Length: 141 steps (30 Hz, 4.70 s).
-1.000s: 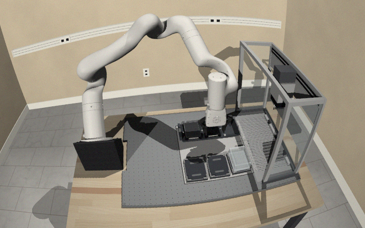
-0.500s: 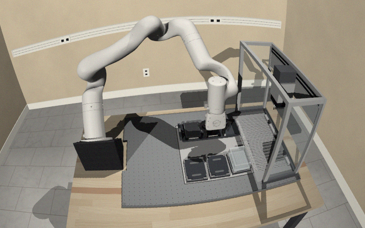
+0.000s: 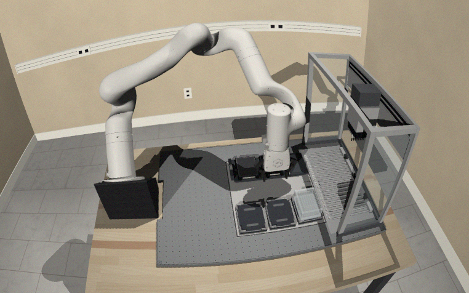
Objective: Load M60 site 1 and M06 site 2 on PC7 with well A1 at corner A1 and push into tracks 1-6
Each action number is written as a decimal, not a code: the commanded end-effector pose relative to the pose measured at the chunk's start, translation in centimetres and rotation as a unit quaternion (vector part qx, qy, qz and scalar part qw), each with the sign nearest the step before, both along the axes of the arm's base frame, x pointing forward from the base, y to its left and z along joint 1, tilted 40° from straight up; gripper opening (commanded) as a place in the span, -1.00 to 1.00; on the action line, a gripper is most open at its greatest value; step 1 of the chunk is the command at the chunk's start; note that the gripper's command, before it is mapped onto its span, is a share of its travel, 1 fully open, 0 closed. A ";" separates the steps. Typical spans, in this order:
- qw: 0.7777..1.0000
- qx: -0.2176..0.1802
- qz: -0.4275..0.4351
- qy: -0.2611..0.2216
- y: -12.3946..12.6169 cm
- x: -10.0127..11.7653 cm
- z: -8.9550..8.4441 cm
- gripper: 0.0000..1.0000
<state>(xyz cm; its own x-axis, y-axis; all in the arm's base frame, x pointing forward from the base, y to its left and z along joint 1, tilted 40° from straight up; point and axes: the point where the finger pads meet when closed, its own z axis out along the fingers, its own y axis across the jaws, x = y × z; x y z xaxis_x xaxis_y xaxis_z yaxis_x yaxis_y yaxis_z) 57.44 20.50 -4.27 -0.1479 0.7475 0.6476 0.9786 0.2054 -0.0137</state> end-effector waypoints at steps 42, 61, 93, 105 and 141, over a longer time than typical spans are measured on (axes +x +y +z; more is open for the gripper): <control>1.000 0.000 0.000 -0.001 1.6 -0.3 -2.0 1.00; 1.000 0.000 0.000 -0.001 2.0 -0.3 -2.0 1.00; 1.000 0.000 0.000 -0.001 3.0 -0.6 -1.1 1.00; 1.000 0.000 0.000 -0.001 3.4 -0.6 -0.8 1.00; 1.000 0.000 0.000 -0.001 4.4 -0.8 0.0 1.00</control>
<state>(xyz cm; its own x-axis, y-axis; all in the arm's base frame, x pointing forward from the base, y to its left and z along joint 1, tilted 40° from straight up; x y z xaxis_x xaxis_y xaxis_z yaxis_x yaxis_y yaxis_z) 56.52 24.87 -4.34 -0.1478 0.7476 0.6475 0.9786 0.2054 -0.0138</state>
